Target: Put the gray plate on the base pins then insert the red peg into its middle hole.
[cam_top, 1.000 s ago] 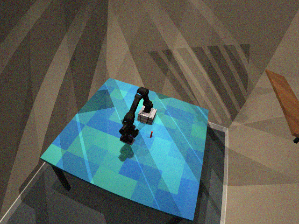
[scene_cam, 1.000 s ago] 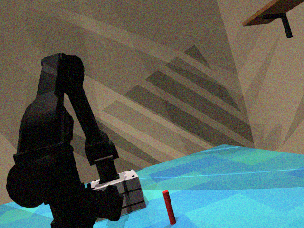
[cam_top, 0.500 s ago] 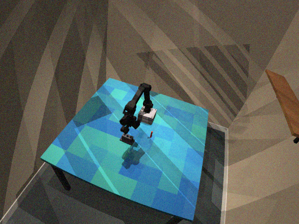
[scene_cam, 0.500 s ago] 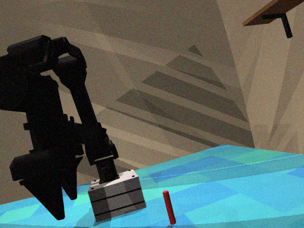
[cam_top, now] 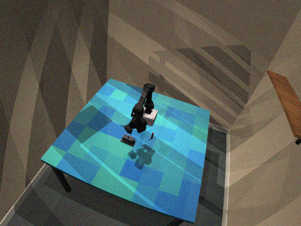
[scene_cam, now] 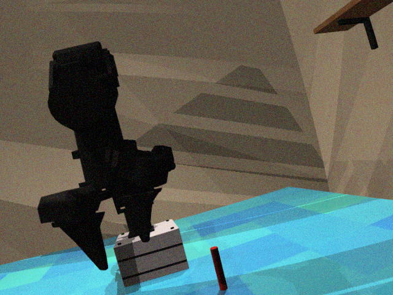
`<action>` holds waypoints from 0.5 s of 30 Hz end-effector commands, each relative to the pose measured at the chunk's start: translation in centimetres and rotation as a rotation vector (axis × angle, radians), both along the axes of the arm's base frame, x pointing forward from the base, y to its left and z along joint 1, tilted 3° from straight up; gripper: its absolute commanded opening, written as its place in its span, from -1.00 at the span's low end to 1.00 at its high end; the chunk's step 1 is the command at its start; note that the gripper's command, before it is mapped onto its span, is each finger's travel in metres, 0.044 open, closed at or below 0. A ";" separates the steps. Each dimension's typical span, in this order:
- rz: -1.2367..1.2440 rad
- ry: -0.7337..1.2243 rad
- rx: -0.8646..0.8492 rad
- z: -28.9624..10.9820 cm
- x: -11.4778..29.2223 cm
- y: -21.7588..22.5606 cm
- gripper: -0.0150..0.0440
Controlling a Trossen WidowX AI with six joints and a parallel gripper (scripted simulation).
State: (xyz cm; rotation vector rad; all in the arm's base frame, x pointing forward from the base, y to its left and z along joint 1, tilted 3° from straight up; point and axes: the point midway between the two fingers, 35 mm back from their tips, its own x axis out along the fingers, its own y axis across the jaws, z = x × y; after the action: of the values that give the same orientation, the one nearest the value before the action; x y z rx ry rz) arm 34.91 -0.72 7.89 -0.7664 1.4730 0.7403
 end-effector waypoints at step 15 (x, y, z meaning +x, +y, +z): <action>-1.280 -0.028 -0.022 0.1 -6.9 9.7 1.00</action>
State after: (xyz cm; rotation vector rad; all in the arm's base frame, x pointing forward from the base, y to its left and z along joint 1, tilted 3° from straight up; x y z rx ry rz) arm 32.08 4.66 8.01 -0.2700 1.5860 0.2237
